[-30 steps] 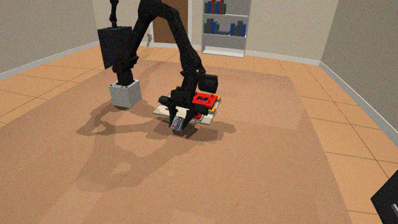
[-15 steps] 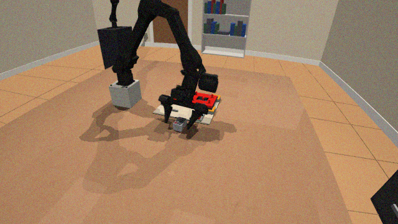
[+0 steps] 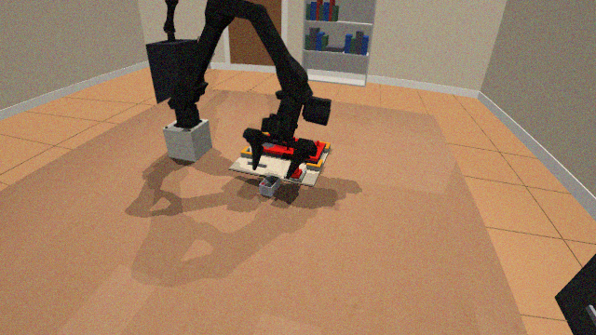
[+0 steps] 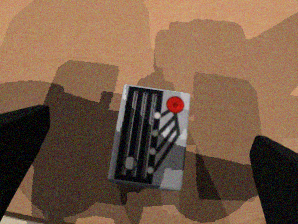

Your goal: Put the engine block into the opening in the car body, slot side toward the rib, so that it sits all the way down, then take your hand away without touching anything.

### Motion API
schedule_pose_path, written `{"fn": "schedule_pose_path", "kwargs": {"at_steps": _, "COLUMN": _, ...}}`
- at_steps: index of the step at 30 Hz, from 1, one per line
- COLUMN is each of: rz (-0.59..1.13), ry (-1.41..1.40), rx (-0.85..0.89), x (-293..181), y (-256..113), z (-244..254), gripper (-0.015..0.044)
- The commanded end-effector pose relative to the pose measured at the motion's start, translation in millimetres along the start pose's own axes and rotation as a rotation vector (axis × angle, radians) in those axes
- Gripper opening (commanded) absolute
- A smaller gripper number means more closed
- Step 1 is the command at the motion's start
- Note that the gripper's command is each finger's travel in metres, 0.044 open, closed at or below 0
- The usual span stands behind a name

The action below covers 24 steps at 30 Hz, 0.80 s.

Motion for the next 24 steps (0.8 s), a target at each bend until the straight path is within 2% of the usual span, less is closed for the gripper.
{"fn": "schedule_pose_path", "kwargs": {"at_steps": 1, "rz": 0.000, "ry": -0.003, "rx": 0.001, "x": -0.3, "y": 0.3, "z": 0.1, "gripper": 0.0440}}
{"fn": "schedule_pose_path", "kwargs": {"at_steps": 15, "rz": 0.005, "ry": -0.003, "rx": -0.002, "x": 0.0, "y": 0.4, "z": 0.2, "gripper": 0.0440}}
{"fn": "schedule_pose_path", "kwargs": {"at_steps": 24, "rz": 0.262, "ry": -0.016, "rx": -0.101, "x": 19.4, "y": -0.5, "z": 2.1, "gripper": 0.0440}}
Point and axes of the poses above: the point midway between the two fingers, 35 mm back from their tips, its own y axis out along the fingers, its own z axis across the jaws, x = y × z, the point moved 1 cm from there along -y, back along the fingers, and after that the axes turned 7 degrees about y, right-handed, at the moved point
